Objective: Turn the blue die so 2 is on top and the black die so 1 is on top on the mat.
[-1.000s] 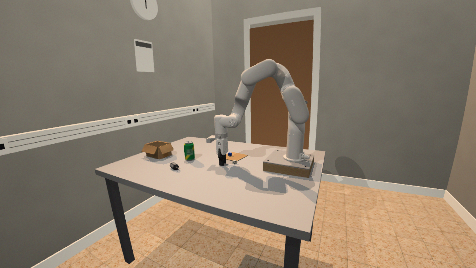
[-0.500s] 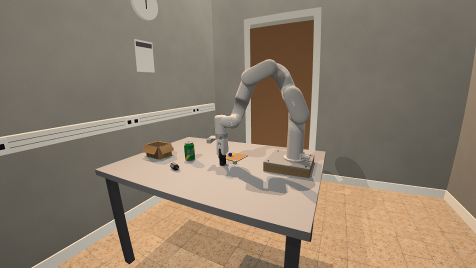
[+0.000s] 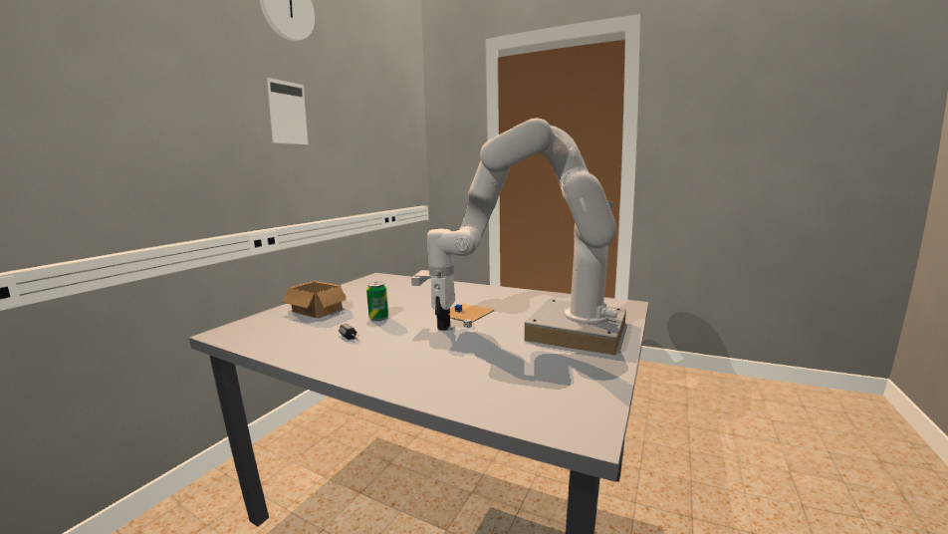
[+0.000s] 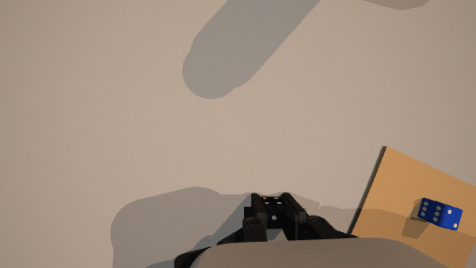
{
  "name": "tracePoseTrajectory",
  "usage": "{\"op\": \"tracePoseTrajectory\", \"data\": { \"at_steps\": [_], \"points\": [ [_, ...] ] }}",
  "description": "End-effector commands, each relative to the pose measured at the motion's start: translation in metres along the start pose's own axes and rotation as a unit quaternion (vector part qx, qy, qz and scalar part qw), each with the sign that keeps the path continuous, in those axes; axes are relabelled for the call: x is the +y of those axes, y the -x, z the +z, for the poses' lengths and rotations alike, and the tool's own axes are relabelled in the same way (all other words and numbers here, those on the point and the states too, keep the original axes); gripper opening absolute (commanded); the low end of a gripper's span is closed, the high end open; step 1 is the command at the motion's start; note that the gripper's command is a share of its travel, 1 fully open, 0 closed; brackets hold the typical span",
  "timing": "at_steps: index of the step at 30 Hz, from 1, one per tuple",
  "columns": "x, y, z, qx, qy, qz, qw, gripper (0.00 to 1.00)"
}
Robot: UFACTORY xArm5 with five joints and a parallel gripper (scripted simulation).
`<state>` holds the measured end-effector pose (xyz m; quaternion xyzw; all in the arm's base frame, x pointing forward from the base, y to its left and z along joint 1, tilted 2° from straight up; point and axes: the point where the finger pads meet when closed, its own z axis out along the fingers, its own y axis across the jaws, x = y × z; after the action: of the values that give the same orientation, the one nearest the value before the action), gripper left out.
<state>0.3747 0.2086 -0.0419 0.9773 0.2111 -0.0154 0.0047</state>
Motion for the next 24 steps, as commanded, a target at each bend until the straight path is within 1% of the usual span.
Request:
{"op": "tracePoseTrajectory", "data": {
  "at_steps": [1,15,18,20,24],
  "points": [
    [0.000,-0.001,-0.001,0.002,0.000,0.000,1.000,0.15],
    [0.000,-0.001,-0.003,0.002,0.000,0.000,1.000,0.15],
    [0.000,-0.001,-0.011,0.002,0.000,0.000,1.000,0.15],
    [0.000,-0.001,-0.011,0.002,0.000,0.000,1.000,0.15],
    [0.000,-0.001,-0.035,0.002,0.000,0.000,1.000,0.15]
  ]
}}
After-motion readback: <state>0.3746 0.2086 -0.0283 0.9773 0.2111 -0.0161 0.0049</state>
